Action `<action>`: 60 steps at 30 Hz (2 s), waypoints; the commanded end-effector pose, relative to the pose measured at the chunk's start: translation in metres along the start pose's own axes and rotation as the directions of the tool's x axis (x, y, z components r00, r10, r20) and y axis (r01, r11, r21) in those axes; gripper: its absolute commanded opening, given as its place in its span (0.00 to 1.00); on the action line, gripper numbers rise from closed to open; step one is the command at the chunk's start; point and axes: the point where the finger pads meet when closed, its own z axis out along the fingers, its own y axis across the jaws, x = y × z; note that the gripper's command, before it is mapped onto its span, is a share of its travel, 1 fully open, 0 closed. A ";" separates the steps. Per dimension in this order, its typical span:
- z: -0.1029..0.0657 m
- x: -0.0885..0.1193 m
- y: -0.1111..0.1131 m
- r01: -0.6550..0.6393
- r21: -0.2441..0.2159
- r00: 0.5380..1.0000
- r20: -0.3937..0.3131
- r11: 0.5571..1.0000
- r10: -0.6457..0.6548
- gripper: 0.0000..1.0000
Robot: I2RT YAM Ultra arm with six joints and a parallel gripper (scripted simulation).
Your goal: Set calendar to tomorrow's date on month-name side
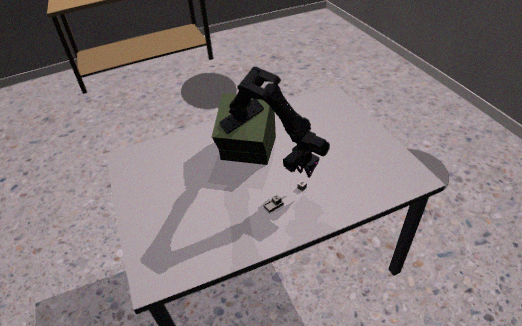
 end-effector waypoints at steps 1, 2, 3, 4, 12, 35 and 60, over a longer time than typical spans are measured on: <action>-0.006 -0.001 -0.010 0.007 0.042 1.000 0.011 0.999 -0.007 0.45; -0.009 -0.001 -0.010 0.007 0.042 1.000 0.011 0.999 -0.007 0.45; -0.011 -0.001 -0.010 0.007 0.042 1.000 0.010 0.999 -0.007 0.45; -0.013 -0.001 -0.010 0.007 0.042 1.000 0.010 0.999 -0.007 0.45; -0.015 -0.001 -0.010 0.007 0.042 1.000 0.010 0.999 -0.007 1.00; -0.015 -0.001 -0.010 0.019 0.042 1.000 0.010 0.999 -0.019 1.00; -0.012 -0.001 -0.010 0.710 0.037 0.704 -0.022 0.703 -0.710 1.00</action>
